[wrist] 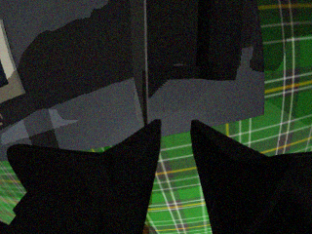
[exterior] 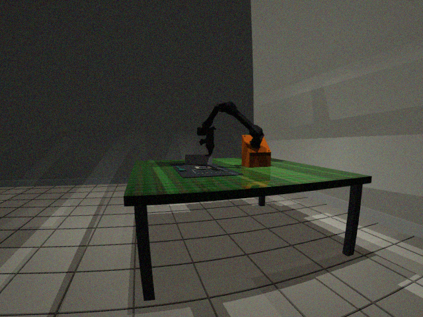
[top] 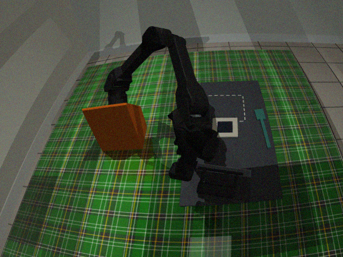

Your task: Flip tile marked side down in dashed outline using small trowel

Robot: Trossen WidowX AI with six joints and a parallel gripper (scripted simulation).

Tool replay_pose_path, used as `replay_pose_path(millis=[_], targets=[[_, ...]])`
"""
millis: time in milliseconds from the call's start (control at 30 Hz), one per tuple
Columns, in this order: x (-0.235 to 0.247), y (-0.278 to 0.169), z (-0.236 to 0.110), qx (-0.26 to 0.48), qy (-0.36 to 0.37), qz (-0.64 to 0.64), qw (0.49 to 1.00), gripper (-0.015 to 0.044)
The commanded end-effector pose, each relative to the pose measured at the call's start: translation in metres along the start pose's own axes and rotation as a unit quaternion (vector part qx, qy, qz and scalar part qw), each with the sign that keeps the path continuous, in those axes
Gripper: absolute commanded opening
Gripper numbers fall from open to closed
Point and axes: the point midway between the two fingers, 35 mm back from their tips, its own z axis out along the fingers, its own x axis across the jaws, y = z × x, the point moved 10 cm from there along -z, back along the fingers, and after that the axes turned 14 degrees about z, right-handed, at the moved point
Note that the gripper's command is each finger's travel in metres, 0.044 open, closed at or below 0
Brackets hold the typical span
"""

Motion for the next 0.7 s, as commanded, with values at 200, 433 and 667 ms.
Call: replay_pose_path(millis=[200,433,667], targets=[[0.015,-0.003,0.0,-0.001,0.003,0.0,1.0,0.01],[0.026,-0.006,0.0,-0.001,0.003,0.0,1.0,0.01],[0.037,-0.009,0.0,0.0,0.004,0.0,1.0,0.01]])
